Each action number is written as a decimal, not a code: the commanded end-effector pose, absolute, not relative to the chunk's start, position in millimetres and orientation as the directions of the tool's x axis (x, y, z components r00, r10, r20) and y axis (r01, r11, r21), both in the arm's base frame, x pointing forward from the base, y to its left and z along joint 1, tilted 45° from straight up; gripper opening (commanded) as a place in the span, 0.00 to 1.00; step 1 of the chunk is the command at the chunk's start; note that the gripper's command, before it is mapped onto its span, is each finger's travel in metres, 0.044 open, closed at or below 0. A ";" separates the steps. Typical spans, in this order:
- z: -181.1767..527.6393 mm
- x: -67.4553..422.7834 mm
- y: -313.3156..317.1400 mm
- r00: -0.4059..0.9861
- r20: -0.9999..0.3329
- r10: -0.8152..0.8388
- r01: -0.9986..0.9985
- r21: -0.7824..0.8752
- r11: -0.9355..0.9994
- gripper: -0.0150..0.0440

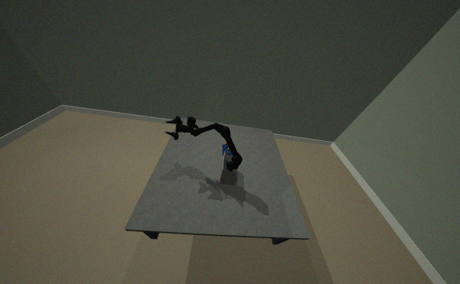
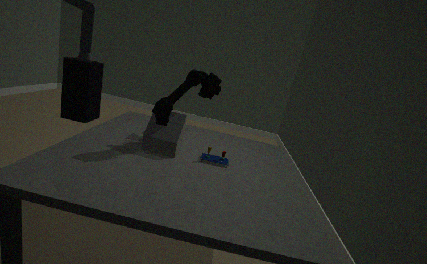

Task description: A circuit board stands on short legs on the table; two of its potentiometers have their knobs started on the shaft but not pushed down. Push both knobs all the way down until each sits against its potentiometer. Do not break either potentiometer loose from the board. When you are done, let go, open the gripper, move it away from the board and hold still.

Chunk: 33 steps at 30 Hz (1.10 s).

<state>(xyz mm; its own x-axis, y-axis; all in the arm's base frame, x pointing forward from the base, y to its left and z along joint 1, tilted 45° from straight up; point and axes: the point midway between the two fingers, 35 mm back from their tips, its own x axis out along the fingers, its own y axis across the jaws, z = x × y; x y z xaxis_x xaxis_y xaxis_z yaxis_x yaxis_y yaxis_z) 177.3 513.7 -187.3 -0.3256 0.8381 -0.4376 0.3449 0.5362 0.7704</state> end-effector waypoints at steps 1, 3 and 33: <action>-187.2 178.6 513.3 -0.322 -0.441 0.838 0.344 0.770 0.537 0.89; -186.9 188.9 509.6 -0.289 -0.465 0.836 0.338 0.768 0.544 0.80; -162.7 348.8 318.0 0.192 -0.924 0.329 0.211 0.367 0.906 0.25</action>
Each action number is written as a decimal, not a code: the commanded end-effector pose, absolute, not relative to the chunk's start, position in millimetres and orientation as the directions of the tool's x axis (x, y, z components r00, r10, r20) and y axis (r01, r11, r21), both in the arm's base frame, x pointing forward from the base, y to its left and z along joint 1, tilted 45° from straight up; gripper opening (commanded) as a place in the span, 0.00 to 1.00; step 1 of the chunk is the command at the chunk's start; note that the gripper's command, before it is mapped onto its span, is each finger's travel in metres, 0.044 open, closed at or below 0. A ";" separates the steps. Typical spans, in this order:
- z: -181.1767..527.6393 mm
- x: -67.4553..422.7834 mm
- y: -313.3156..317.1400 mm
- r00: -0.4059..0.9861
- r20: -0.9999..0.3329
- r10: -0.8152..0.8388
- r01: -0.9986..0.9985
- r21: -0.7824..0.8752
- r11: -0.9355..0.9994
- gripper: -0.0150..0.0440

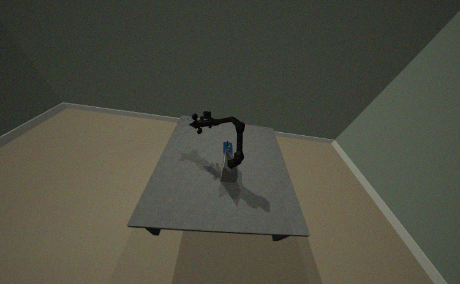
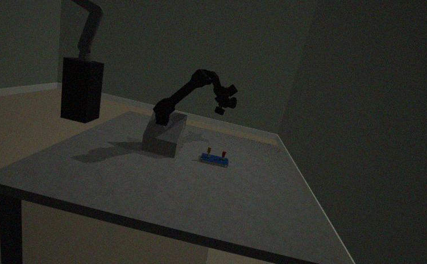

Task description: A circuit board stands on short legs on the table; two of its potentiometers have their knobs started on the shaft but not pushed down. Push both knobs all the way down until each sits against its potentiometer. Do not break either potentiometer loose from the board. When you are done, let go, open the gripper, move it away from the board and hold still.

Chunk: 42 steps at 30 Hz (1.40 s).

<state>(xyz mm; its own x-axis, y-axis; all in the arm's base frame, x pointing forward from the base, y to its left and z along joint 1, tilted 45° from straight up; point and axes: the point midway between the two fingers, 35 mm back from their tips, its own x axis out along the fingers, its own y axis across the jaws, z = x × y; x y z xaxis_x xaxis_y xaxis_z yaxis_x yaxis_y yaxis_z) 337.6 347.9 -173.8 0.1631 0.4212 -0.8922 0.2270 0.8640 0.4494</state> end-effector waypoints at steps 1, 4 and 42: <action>-160.8 351.2 309.1 0.198 -0.933 0.301 0.209 0.341 0.917 0.25; -154.3 357.1 282.1 0.211 -0.953 0.215 0.204 0.259 0.944 0.25; -8.5 301.7 -20.5 -0.029 -0.716 -0.697 -0.182 -0.682 0.708 0.25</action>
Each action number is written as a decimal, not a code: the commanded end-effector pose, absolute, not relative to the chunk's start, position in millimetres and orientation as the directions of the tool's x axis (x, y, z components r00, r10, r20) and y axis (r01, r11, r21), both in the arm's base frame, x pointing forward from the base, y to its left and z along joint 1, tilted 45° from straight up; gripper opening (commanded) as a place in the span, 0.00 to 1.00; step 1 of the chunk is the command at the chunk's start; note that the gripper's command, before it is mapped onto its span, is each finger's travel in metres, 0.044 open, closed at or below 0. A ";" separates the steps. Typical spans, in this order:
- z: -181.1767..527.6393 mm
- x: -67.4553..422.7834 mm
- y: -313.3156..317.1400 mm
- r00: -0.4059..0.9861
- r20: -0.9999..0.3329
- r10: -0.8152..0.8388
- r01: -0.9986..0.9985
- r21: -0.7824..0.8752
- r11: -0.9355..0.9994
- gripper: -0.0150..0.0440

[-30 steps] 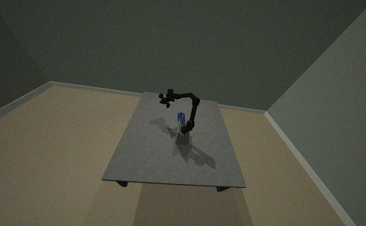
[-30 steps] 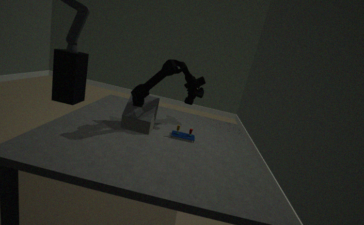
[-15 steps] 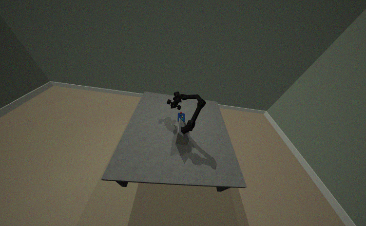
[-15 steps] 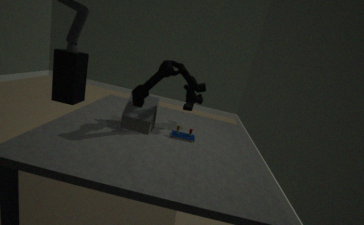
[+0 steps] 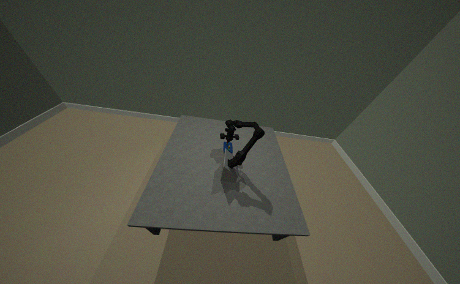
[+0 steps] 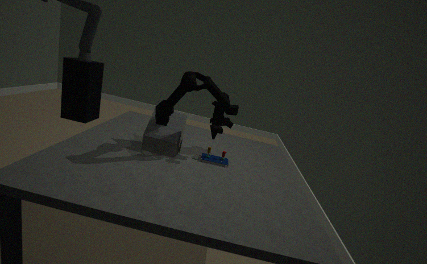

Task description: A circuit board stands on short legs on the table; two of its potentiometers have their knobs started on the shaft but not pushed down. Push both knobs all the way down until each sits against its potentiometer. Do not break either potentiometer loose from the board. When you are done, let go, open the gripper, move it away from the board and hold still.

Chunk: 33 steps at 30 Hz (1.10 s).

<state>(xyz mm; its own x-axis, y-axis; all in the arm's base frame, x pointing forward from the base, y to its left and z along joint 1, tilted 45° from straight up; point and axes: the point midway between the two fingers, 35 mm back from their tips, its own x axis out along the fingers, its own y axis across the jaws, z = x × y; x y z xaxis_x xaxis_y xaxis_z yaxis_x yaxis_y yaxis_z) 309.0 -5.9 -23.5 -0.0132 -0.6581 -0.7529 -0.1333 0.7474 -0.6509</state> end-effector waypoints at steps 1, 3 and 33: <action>-8.5 301.7 -20.5 -0.029 -0.716 -0.697 -0.182 -0.682 0.708 0.25; -8.5 301.7 -20.5 -0.029 -0.716 -0.697 -0.182 -0.682 0.708 0.25; -37.7 300.2 -49.6 -0.029 -0.715 -0.699 -0.182 -0.684 0.707 0.25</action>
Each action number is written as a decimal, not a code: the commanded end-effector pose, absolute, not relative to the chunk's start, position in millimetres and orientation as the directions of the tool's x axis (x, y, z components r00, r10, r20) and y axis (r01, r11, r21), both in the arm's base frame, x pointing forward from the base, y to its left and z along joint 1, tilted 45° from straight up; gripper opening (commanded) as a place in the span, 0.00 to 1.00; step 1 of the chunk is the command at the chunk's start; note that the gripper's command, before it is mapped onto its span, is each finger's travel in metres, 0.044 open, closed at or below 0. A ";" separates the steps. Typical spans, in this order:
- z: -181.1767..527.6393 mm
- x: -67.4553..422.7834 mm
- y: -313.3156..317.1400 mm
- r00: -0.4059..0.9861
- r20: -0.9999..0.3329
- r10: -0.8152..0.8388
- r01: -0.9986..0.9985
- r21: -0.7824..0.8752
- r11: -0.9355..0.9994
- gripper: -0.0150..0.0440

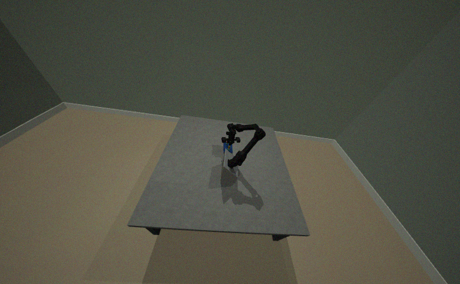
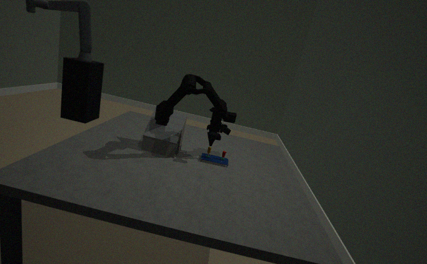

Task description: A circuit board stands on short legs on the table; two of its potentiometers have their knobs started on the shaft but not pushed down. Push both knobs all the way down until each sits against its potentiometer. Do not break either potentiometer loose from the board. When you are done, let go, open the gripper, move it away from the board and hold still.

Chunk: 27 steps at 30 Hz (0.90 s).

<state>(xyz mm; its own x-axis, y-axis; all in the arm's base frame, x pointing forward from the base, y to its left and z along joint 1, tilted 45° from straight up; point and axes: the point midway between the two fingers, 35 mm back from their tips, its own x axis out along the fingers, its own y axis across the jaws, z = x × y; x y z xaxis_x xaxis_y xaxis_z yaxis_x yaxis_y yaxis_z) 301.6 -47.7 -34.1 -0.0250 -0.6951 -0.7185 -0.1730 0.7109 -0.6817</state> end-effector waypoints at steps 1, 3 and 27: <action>-37.7 300.2 -49.6 -0.029 -0.715 -0.699 -0.182 -0.684 0.707 0.25; -37.7 300.2 -49.6 -0.029 -0.715 -0.699 -0.182 -0.684 0.707 0.25; -40.3 300.1 -52.2 -0.029 -0.714 -0.699 -0.182 -0.684 0.706 0.25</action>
